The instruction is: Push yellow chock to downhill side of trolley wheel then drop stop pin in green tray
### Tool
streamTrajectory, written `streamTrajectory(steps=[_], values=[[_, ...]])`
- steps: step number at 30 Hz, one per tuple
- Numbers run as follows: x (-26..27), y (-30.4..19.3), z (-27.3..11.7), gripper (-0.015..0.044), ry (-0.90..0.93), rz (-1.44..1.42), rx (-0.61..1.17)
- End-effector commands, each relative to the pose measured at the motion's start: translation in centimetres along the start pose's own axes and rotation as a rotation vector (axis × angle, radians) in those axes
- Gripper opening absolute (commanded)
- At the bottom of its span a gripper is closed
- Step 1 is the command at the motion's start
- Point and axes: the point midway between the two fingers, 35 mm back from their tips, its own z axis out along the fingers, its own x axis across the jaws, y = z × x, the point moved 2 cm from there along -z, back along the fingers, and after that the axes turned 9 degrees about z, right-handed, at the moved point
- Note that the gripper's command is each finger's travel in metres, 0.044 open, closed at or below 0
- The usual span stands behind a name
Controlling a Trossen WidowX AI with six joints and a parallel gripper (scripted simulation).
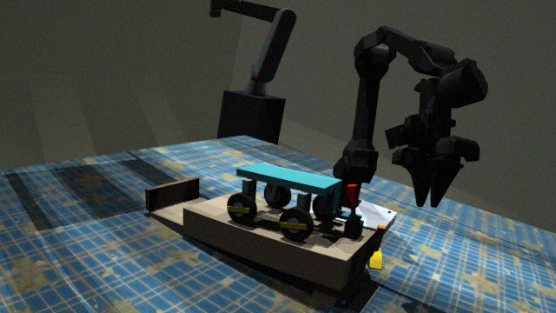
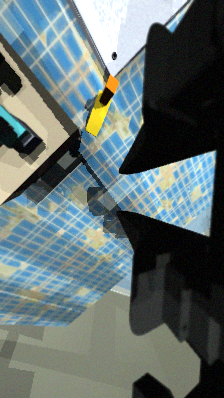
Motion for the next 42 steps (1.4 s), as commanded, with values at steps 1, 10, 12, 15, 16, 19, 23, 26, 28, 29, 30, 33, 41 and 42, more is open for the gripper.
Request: streamTrajectory(steps=[1,10,12,15,16,19,23,26,28,29,30,33,41,42], values=[[-5.3,1.2,-0.1,0.019,-0.185,0.132,-0.021],[-10.6,2.3,-0.9,0.019,-0.374,0.276,-0.067],[-10.6,2.3,-0.6,0.019,-0.374,0.276,-0.067],[-10.9,2.4,0.3,0.019,-0.374,0.276,-0.068],[-11.0,2.4,0.7,0.019,-0.374,0.276,-0.068],[-11.4,2.4,1.7,0.019,-0.374,0.276,-0.068],[-12.0,2.4,2.9,0.019,-0.374,0.276,-0.068],[-12.2,2.4,3.2,0.019,-0.374,0.275,-0.068],[-12.2,2.4,3.3,0.019,-0.374,0.275,-0.068],[-12.3,2.4,3.3,0.019,-0.374,0.275,-0.068],[-12.3,2.4,3.4,0.019,-0.374,0.275,-0.068],[-12.5,2.4,3.9,0.019,-0.374,0.275,-0.068],[-12.9,2.4,5.1,0.019,-0.374,0.275,-0.068],[-13.0,2.4,5.2,0.019,-0.374,0.275,-0.068]])
